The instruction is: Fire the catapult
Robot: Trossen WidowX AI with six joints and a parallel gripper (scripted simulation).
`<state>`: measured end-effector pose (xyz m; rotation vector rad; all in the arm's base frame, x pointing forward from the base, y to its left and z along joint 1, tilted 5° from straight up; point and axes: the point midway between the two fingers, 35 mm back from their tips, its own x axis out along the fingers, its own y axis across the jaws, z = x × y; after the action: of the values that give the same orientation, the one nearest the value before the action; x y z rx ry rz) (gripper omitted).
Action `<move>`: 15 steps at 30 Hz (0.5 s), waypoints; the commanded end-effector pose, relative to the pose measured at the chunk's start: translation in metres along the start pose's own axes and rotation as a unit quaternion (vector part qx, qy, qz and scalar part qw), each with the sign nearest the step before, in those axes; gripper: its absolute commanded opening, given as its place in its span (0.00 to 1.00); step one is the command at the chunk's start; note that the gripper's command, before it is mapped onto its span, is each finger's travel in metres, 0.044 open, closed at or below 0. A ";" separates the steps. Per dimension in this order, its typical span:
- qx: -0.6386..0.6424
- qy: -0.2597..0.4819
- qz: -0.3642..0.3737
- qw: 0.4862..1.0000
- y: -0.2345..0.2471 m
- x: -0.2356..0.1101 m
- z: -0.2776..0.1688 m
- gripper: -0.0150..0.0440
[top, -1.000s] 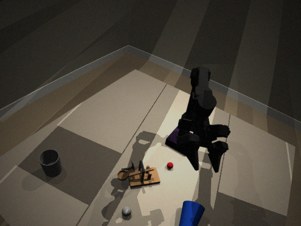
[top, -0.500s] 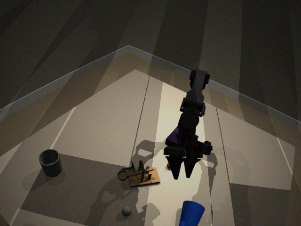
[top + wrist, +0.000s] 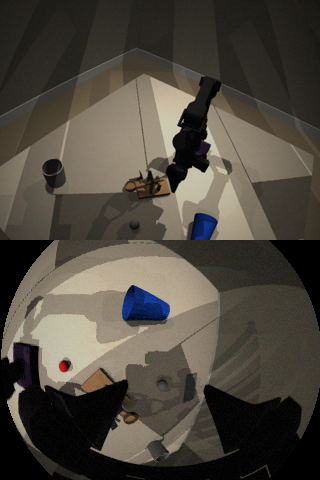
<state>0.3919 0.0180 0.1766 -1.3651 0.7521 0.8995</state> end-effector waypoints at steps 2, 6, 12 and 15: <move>-0.059 0.018 0.054 0.997 0.020 0.008 -0.018 1.00; -0.108 0.024 0.098 0.989 0.037 0.012 -0.031 1.00; -0.181 0.021 0.165 0.969 0.062 0.014 -0.049 1.00; -0.216 0.013 0.198 0.956 0.075 0.014 -0.057 1.00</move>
<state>0.3463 -0.0298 0.1317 -1.6118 0.8880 1.3260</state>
